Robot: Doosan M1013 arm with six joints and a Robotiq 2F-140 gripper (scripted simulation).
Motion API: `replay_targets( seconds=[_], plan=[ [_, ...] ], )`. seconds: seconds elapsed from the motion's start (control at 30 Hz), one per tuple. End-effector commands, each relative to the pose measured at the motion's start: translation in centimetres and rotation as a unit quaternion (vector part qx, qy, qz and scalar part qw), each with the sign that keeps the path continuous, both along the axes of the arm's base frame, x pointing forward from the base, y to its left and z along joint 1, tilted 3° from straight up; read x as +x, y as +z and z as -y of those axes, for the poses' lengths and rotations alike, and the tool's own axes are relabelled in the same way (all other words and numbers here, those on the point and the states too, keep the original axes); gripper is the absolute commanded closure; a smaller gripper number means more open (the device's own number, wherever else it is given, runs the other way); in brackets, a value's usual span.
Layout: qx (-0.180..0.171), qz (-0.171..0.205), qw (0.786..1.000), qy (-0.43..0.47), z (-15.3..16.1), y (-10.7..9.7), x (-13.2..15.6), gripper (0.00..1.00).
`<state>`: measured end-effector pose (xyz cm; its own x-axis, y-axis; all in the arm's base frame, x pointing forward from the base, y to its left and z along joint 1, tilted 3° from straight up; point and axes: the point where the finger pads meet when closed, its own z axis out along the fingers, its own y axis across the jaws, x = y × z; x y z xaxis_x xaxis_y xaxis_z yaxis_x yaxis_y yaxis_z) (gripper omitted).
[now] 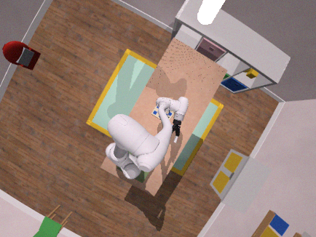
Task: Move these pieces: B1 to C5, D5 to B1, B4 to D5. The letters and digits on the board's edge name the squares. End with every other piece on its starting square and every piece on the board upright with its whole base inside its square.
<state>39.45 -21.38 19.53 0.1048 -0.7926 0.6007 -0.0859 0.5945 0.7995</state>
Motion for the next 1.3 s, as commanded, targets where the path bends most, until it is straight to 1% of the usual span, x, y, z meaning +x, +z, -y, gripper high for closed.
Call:
replay_targets(
  seconds=[0.0, 0.03, 0.07, 0.1, 0.2, 0.27, 0.33, 0.37, 0.4, 0.43, 0.47, 0.5, 0.53, 0.57, 0.63, 0.67, 0.77, 0.83, 0.9, 0.97, 1.0, 1.03, 1.07, 1.13, 1.17, 1.27],
  plan=[
    [-0.036, 0.016, 0.999, -0.016, -0.4, -1.2, 4.6, 0.00],
    [-0.056, 0.025, 0.998, -0.024, -0.7, -2.0, 7.2, 0.00],
    [-0.056, 0.025, 0.998, -0.024, -0.7, -2.0, 7.2, 0.00],
    [-0.078, 0.034, 0.996, -0.034, -1.0, -2.9, 10.0, 0.00],
    [-0.078, 0.034, 0.996, -0.034, -1.0, -2.9, 10.0, 0.00],
    [-0.124, 0.053, 0.989, -0.056, -2.0, -4.9, 16.0, 0.00],
    [-0.124, 0.053, 0.989, -0.056, -2.0, -4.9, 16.0, 0.00],
    [-0.148, 0.063, 0.985, -0.068, -2.6, -6.0, 19.1, 0.00],
    [-0.148, 0.063, 0.985, -0.068, -2.6, -6.0, 19.1, 0.00],
    [-0.172, 0.072, 0.979, -0.080, -3.3, -7.1, 22.2, 0.00],
    [-0.172, 0.072, 0.979, -0.080, -3.3, -7.1, 22.2, 0.00],
    [-0.195, 0.080, 0.973, -0.092, -4.1, -8.3, 25.0, 0.00],
    [-0.195, 0.080, 0.973, -0.092, -4.1, -8.3, 25.2, 0.00],
    [-0.218, 0.088, 0.967, -0.104, -4.9, -9.4, 27.8, 0.00],
    [-0.218, 0.088, 0.967, -0.104, -4.9, -9.5, 28.1, 0.00],
    [-0.239, 0.095, 0.959, -0.116, -5.8, -10.7, 30.7, 0.00],
    [-0.239, 0.095, 0.959, -0.116, -5.8, -10.7, 30.7, 0.00],
    [-0.278, 0.107, 0.945, -0.137, -7.6, -13.0, 35.5, 0.00],
    [-0.278, 0.107, 0.945, -0.137, -7.6, -13.0, 35.5, 0.00],
    [-0.310, 0.116, 0.931, -0.154, -9.4, -15.0, 39.2, 0.00],
    [-0.310, 0.116, 0.931, -0.154, -9.4, -15.0, 39.2, 0.00],
    [-0.324, 0.119, 0.925, -0.162, -10.2, -15.9, 40.6, 0.00],
    [-0.324, 0.119, 0.925, -0.162, -10.2, -15.9, 40.6, 0.00],
    [-0.346, 0.125, 0.914, -0.173, -11.6, -17.5, 42.8, 0.00],
    [-0.346, 0.125, 0.914, -0.173, -11.6, -17.5, 42.8, 0.00],
    [-0.368, 0.130, 0.902, -0.184, -13.1, -19.0, 44.7, 0.00]
  ],
)
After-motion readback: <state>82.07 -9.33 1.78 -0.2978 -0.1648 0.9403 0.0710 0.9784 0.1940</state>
